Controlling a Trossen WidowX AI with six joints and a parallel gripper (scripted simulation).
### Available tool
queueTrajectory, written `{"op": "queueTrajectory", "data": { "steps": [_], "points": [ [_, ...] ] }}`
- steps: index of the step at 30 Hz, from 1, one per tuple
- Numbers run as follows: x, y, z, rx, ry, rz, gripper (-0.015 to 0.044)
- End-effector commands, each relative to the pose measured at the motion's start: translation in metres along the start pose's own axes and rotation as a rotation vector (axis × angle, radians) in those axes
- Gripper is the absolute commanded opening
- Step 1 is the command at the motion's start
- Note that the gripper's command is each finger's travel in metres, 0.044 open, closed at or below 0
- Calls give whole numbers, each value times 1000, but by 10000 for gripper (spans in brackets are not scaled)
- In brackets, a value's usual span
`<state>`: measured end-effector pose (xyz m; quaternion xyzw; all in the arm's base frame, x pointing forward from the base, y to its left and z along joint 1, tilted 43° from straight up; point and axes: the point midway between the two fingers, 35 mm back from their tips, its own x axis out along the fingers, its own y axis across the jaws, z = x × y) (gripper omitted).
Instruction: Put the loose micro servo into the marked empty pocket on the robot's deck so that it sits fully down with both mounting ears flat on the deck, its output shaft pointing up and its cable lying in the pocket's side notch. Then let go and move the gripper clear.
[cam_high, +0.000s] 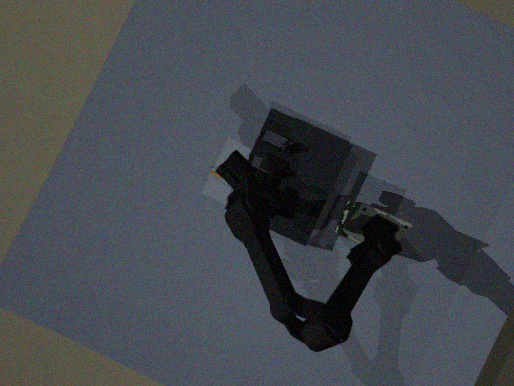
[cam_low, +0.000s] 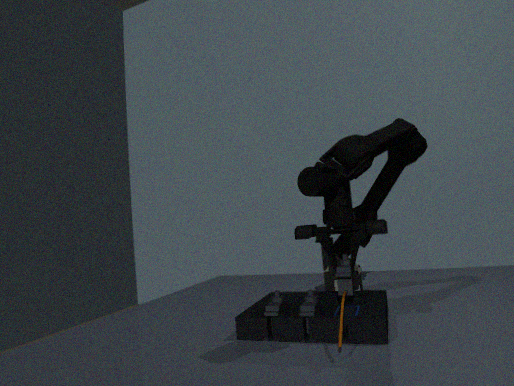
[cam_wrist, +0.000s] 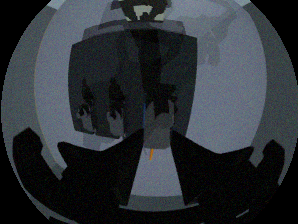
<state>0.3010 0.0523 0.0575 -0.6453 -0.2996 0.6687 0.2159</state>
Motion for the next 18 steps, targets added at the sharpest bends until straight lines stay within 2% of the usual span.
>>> {"op": "queueTrajectory", "data": {
  "steps": [1, 7, 18],
  "points": [
    [1, 0, -13, 6, -2, -5, 0],
    [1, 0, -33, 5, -1, -5, 0],
    [12, 0, -33, 5, 0, -5, 0]
  ]
}}
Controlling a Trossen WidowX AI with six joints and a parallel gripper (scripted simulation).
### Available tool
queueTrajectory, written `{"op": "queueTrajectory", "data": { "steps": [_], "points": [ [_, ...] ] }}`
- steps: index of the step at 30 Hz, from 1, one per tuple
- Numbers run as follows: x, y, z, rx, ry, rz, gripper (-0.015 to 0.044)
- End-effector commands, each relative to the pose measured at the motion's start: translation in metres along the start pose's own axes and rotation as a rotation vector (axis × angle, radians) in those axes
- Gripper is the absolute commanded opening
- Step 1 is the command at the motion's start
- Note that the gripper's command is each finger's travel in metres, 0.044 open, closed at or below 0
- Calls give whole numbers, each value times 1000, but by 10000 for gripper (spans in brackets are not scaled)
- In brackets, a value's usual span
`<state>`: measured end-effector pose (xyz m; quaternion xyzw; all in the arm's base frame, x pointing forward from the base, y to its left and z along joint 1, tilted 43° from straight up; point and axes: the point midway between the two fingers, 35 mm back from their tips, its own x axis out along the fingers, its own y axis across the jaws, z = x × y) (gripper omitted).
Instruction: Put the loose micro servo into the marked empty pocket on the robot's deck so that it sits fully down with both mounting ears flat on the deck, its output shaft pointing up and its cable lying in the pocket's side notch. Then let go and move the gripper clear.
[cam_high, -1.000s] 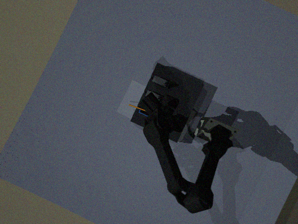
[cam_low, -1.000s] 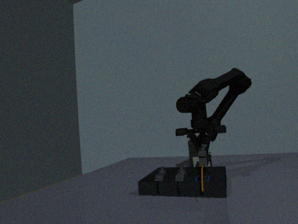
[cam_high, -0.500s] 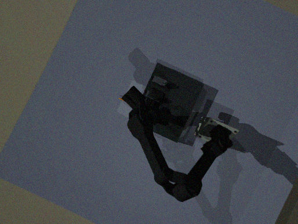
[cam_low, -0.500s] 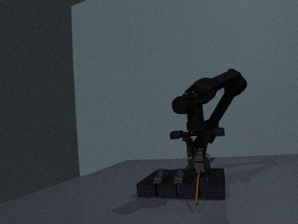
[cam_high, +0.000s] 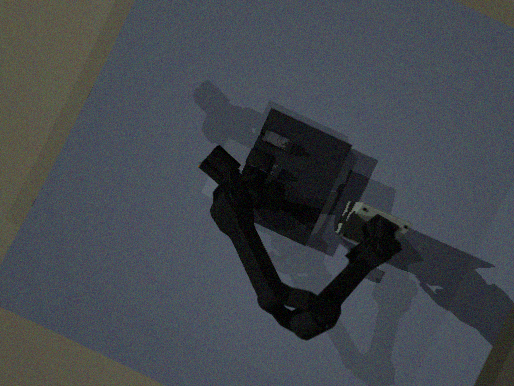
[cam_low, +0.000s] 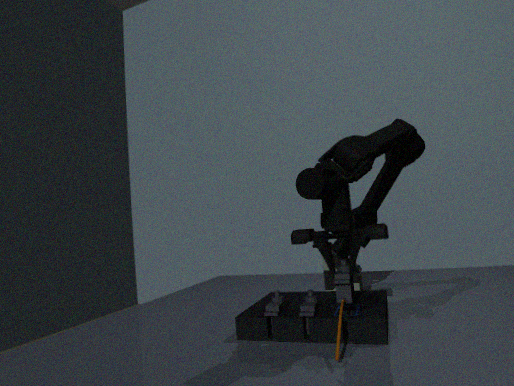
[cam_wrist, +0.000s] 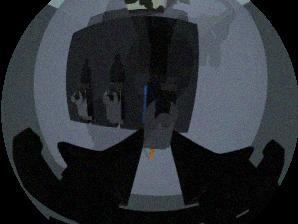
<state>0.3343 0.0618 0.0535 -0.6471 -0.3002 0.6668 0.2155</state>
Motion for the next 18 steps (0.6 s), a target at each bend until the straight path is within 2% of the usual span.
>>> {"op": "queueTrajectory", "data": {
  "steps": [1, 18],
  "points": [
    [7, 0, 1, 8, -5, -5, 0],
    [15, 0, 1, 8, -5, -6, 0]
  ]
}}
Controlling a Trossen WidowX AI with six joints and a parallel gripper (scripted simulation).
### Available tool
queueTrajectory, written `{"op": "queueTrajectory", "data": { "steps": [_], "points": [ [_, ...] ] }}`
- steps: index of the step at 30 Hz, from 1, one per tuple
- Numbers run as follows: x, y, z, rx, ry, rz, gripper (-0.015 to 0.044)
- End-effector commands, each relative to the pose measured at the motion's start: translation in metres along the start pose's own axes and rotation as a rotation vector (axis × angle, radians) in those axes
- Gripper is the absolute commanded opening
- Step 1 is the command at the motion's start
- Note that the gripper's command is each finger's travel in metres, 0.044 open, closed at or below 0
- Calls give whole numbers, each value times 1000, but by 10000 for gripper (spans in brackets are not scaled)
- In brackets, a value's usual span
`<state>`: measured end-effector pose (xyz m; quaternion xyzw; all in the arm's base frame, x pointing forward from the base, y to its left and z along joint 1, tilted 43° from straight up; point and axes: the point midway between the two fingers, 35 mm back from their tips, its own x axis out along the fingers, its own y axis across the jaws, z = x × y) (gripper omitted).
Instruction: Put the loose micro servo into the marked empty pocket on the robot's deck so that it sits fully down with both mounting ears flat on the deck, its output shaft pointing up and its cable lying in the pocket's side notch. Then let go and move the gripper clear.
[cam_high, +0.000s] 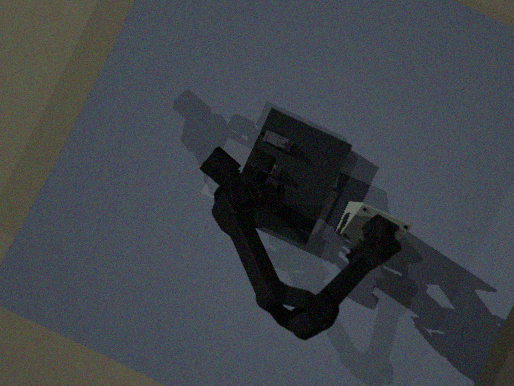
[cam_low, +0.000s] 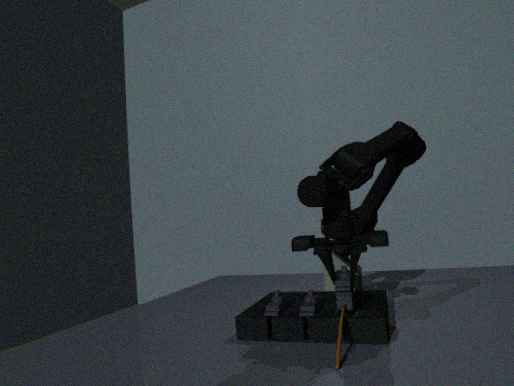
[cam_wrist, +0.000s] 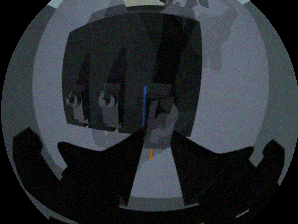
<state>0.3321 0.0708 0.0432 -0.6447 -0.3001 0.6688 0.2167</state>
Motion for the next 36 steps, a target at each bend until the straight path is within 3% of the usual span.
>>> {"op": "queueTrajectory", "data": {
  "steps": [1, 36],
  "points": [
    [2, 0, 0, 4, 0, -4, 0],
    [32, -1, 0, 4, 0, -6, 0]
  ]
}}
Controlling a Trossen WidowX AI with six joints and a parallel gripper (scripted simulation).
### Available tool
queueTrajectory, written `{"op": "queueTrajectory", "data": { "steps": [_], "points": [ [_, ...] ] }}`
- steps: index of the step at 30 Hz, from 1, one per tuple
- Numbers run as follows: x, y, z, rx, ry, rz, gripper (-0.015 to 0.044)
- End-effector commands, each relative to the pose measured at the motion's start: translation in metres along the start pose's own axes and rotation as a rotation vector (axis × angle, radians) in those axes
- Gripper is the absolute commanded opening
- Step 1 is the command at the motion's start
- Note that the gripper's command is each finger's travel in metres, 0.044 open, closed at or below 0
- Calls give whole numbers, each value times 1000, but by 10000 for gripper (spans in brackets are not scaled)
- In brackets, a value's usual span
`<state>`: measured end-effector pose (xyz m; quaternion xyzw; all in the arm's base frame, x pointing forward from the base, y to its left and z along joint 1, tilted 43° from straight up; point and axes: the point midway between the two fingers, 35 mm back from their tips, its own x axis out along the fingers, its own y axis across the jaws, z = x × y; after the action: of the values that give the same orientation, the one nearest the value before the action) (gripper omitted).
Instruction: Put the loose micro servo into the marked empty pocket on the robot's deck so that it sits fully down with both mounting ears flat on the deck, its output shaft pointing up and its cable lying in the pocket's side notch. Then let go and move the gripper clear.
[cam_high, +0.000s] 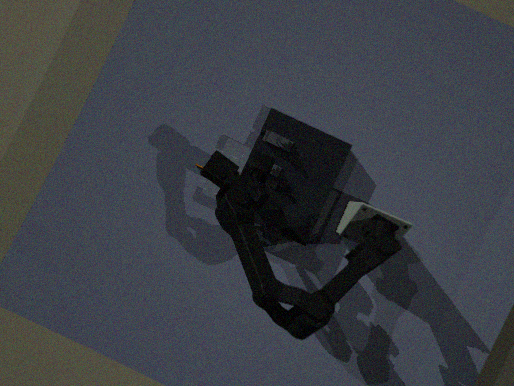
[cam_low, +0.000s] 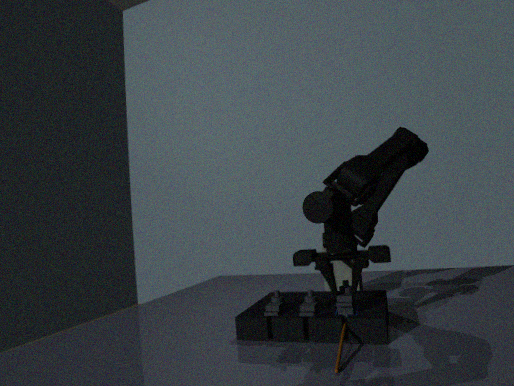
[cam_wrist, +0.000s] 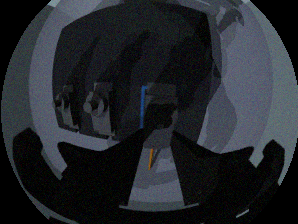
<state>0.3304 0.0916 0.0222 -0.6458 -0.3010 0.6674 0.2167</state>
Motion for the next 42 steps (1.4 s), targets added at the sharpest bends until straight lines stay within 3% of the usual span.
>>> {"op": "queueTrajectory", "data": {
  "steps": [1, 23, 30, 40, 42],
  "points": [
    [4, 0, 1, 6, -3, -5, 0],
    [21, 0, 1, 6, -3, -6, 0],
    [19, 0, 0, 6, -2, -5, 184],
    [-17, 4, 4, 7, -3, -3, 187],
    [-19, 5, 10, 17, -1, -5, 240]
  ]
}}
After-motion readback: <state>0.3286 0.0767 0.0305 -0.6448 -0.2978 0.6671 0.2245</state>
